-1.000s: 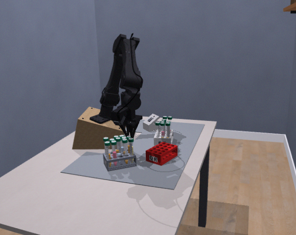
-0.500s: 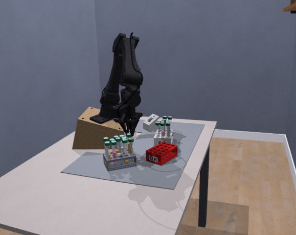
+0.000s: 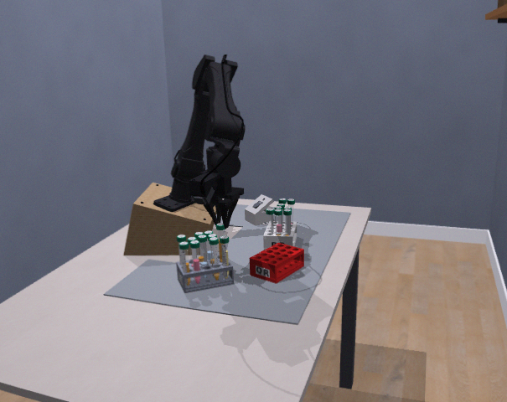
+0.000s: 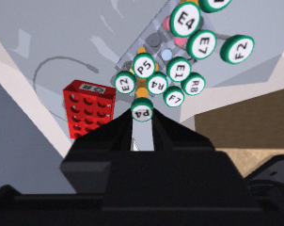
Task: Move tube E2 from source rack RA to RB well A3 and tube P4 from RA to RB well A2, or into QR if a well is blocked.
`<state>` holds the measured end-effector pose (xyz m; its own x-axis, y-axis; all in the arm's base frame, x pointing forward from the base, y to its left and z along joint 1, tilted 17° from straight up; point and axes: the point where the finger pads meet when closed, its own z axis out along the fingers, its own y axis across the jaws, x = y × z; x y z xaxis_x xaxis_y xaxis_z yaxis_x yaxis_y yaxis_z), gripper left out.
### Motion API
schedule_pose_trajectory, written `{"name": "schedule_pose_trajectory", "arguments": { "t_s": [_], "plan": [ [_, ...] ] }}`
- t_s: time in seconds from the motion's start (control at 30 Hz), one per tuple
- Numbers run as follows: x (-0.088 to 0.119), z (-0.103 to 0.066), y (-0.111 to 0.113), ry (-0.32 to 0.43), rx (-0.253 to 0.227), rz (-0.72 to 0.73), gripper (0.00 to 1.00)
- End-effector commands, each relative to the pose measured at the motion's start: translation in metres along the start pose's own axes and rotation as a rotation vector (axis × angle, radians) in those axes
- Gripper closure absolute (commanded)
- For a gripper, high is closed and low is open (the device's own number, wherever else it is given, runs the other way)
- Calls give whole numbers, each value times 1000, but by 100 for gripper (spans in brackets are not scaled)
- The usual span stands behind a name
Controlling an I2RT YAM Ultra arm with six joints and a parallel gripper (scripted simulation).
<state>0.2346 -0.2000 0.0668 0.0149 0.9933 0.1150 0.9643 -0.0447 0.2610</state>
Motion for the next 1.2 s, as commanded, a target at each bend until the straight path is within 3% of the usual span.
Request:
{"name": "schedule_pose_trajectory", "arguments": {
  "t_s": [0.0, 1.17],
  "plan": [
    [-9, -21, 5, -42, -25, -4, 100],
    [-5, -52, 5, -37, -29, -4, 100]
  ]
}}
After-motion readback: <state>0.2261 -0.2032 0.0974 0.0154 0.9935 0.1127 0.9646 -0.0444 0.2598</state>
